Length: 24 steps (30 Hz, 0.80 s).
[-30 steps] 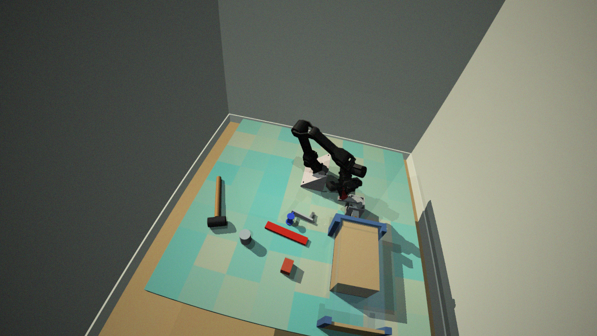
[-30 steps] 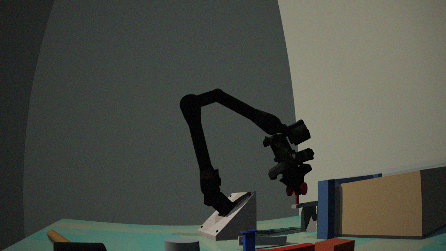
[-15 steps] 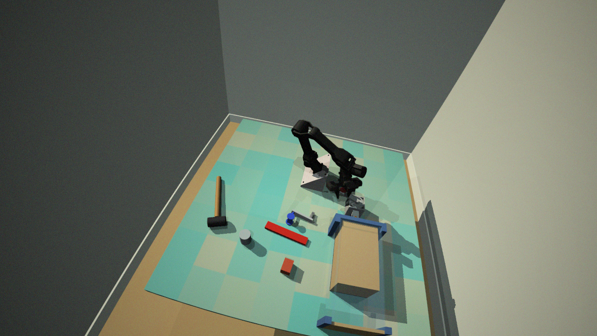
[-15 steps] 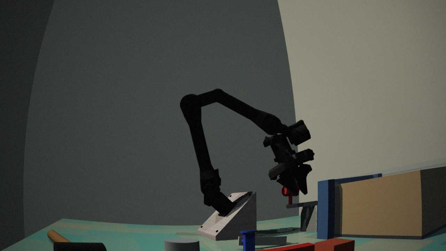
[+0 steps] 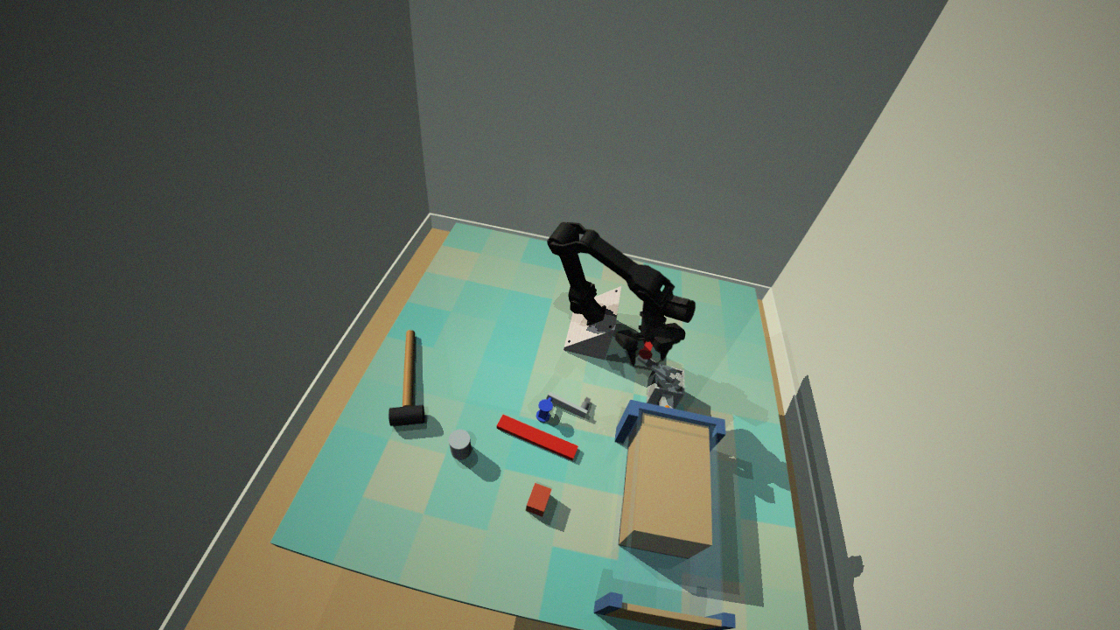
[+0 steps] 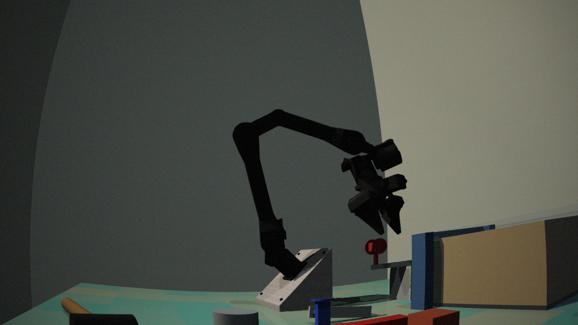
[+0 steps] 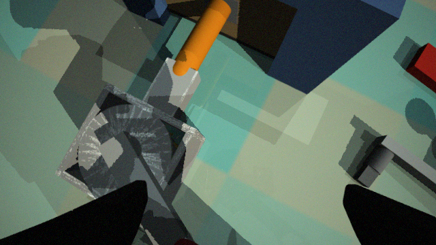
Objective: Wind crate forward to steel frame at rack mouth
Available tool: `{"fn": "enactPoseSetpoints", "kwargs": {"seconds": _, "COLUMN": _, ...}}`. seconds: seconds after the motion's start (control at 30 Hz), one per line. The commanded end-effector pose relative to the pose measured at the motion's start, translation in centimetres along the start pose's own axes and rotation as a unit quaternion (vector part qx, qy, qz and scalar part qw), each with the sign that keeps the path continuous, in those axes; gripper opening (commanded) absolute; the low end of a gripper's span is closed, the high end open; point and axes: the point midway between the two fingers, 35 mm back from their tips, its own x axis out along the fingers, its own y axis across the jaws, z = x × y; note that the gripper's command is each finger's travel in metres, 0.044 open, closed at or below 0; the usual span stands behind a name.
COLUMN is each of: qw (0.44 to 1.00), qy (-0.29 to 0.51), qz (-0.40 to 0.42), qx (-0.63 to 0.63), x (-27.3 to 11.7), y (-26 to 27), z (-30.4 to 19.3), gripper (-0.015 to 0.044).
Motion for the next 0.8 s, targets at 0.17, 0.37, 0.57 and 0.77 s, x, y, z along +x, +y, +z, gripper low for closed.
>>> {"fn": "enactPoseSetpoints", "kwargs": {"seconds": 0.17, "qw": 1.000, "qy": -0.003, "qz": 0.004, "qx": 0.003, "x": -2.8, "y": -0.1, "z": 0.5, "gripper": 0.0440}}
{"fn": "enactPoseSetpoints", "kwargs": {"seconds": 0.37, "qw": 1.000, "qy": -0.002, "qz": 0.004, "qx": 0.003, "x": -7.9, "y": -0.8, "z": -0.8, "gripper": 0.0440}}
{"fn": "enactPoseSetpoints", "kwargs": {"seconds": 0.57, "qw": 1.000, "qy": 0.010, "qz": 0.005, "qx": -0.001, "x": -7.4, "y": 0.3, "z": 0.3, "gripper": 0.0440}}
{"fn": "enactPoseSetpoints", "kwargs": {"seconds": 0.77, "qw": 0.998, "qy": 0.068, "qz": 0.009, "qx": -0.003, "x": -7.2, "y": 4.1, "z": 3.3, "gripper": 0.0440}}
